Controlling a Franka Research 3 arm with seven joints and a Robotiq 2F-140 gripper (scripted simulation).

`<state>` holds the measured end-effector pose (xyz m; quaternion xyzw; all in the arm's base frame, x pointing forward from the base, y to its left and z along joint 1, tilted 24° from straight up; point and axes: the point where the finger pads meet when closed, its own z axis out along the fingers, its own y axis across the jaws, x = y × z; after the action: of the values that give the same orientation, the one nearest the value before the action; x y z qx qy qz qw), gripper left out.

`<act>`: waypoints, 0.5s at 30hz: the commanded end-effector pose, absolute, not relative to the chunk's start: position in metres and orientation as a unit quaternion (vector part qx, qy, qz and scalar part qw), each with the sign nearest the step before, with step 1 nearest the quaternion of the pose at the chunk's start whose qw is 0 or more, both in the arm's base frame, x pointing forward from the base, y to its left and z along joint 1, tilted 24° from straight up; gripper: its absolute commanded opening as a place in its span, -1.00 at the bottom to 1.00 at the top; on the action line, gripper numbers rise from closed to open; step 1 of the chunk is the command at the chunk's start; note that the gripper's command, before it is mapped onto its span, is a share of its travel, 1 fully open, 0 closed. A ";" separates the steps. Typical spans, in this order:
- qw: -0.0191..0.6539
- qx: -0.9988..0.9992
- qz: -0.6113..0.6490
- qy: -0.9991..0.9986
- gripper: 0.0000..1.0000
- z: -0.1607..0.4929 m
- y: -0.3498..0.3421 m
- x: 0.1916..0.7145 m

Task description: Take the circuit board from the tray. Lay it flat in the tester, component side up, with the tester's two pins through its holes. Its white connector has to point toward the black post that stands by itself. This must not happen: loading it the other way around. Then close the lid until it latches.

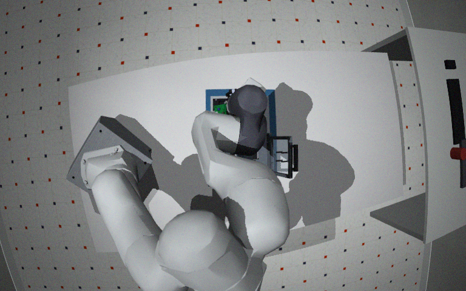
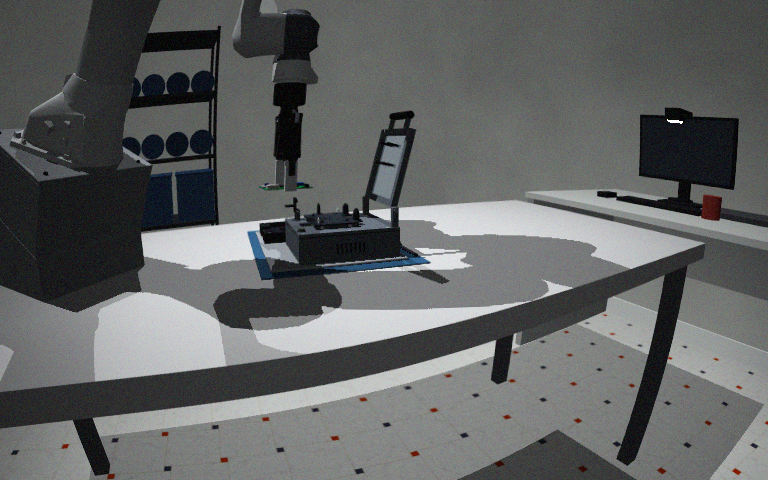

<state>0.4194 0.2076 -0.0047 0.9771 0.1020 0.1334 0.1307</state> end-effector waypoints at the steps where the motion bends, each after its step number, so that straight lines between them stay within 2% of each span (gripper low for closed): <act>1: 0.115 0.979 0.169 -0.016 -0.09 -0.004 0.209 0.420; 15: 0.087 0.964 0.185 -0.169 -0.09 -0.004 0.209 0.420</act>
<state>0.4200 0.2080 -0.0044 0.9804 -0.0669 0.1524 0.1051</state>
